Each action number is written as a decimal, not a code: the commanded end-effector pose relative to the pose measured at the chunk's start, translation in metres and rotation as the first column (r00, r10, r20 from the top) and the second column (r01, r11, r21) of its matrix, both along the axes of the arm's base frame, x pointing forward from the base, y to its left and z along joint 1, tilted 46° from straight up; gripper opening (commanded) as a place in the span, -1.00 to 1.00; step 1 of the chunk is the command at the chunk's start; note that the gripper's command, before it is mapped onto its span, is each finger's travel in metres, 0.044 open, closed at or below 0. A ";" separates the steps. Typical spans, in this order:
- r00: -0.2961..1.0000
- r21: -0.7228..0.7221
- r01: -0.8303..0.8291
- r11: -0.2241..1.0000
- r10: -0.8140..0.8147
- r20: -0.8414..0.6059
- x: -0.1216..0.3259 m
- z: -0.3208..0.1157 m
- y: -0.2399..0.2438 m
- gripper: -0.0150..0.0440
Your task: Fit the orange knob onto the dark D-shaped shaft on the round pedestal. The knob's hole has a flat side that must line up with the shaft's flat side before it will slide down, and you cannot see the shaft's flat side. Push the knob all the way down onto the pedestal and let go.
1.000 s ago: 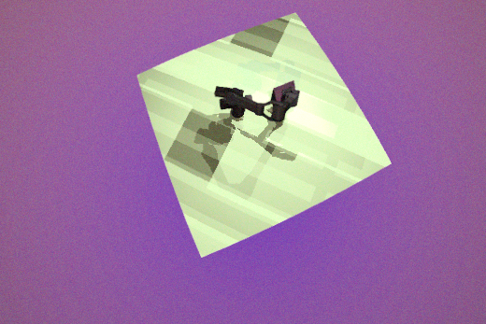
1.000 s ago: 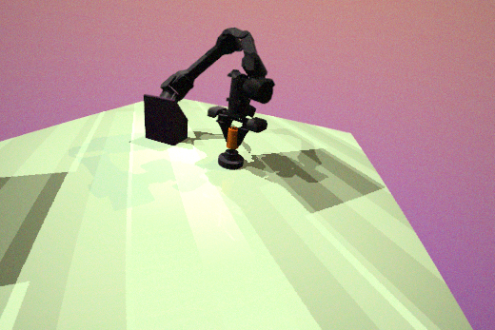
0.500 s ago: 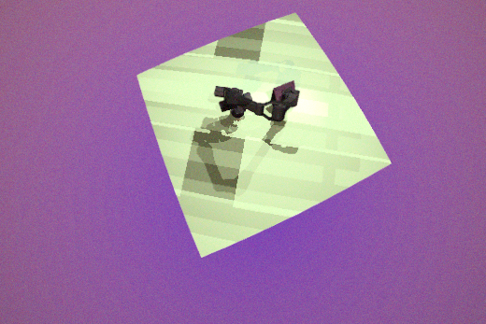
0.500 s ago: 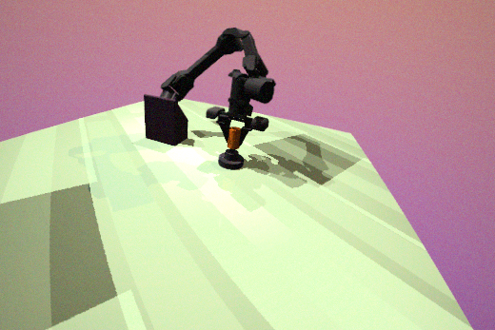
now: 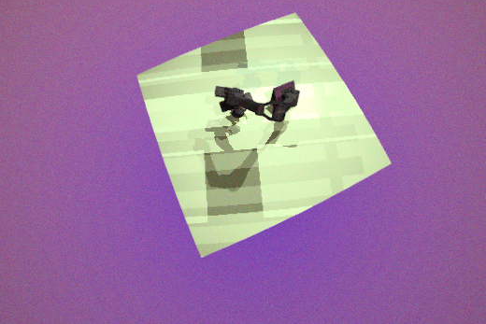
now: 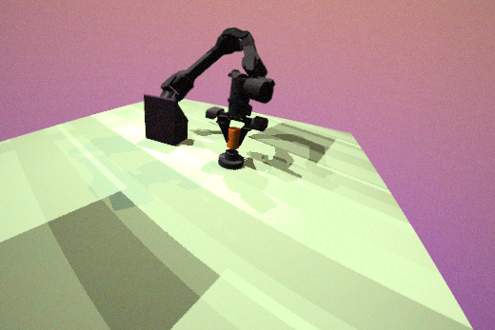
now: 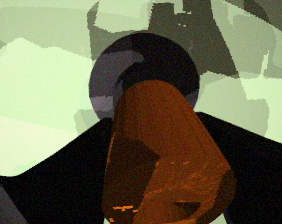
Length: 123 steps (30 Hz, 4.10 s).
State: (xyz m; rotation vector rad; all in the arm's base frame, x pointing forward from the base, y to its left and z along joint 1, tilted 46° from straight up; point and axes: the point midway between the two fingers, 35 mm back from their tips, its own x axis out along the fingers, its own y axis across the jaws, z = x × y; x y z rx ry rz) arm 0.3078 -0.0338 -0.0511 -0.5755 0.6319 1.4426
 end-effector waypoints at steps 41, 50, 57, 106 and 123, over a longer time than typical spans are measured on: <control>0.978 -0.013 -0.145 0.989 0.145 0.149 -0.001 0.001 0.000 -0.49; 0.978 -0.013 -0.145 0.989 0.145 0.149 0.000 -0.001 0.001 -0.49; 0.978 -0.013 -0.145 0.989 0.145 0.149 0.000 -0.001 0.001 -0.49; 0.913 -0.051 -0.283 0.958 0.286 0.290 0.000 0.001 -0.002 -0.49; 0.809 -0.108 -0.408 0.906 0.414 0.417 0.002 0.000 -0.001 -0.49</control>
